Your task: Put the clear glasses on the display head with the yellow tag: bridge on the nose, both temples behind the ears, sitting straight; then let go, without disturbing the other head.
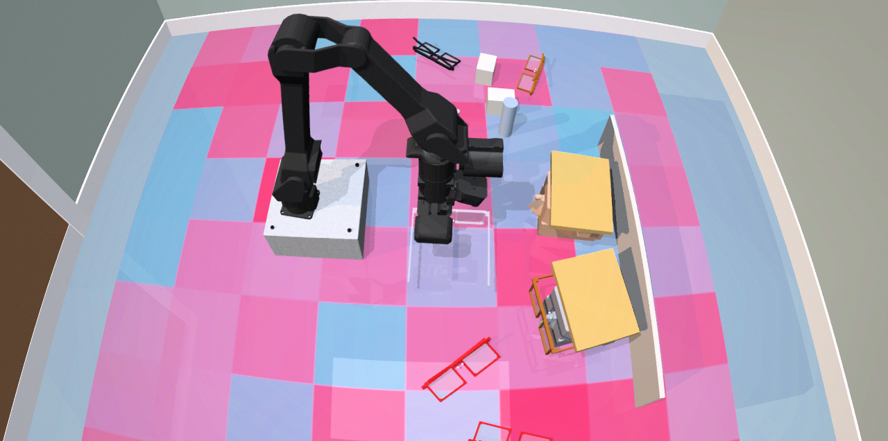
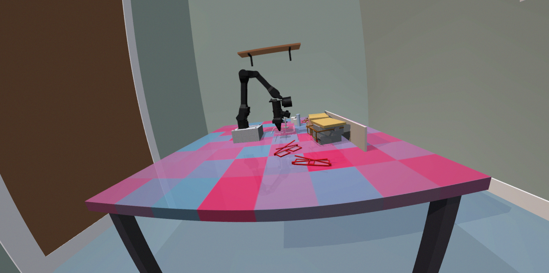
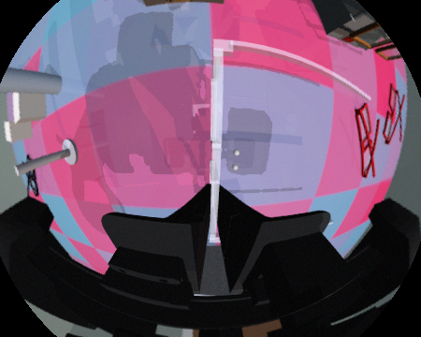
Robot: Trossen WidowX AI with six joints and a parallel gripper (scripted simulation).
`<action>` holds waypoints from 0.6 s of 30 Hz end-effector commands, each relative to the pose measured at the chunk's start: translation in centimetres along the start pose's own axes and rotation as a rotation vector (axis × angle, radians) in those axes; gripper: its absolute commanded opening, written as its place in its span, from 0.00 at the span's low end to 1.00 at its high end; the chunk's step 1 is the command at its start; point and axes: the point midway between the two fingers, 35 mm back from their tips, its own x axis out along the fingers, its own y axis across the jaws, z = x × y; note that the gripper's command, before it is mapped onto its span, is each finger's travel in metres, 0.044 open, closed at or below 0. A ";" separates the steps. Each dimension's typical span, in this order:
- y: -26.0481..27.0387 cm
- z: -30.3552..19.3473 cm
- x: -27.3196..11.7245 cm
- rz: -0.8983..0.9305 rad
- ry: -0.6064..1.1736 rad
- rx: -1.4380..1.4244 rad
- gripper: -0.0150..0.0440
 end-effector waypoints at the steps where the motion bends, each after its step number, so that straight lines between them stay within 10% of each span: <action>1: 0.1 -0.2 0.5 0.005 0.002 0.004 0.25; 11: 0.1 -0.4 1.4 0.005 0.003 0.004 0.25; 18: 0.0 -0.2 1.1 0.000 0.000 0.000 0.44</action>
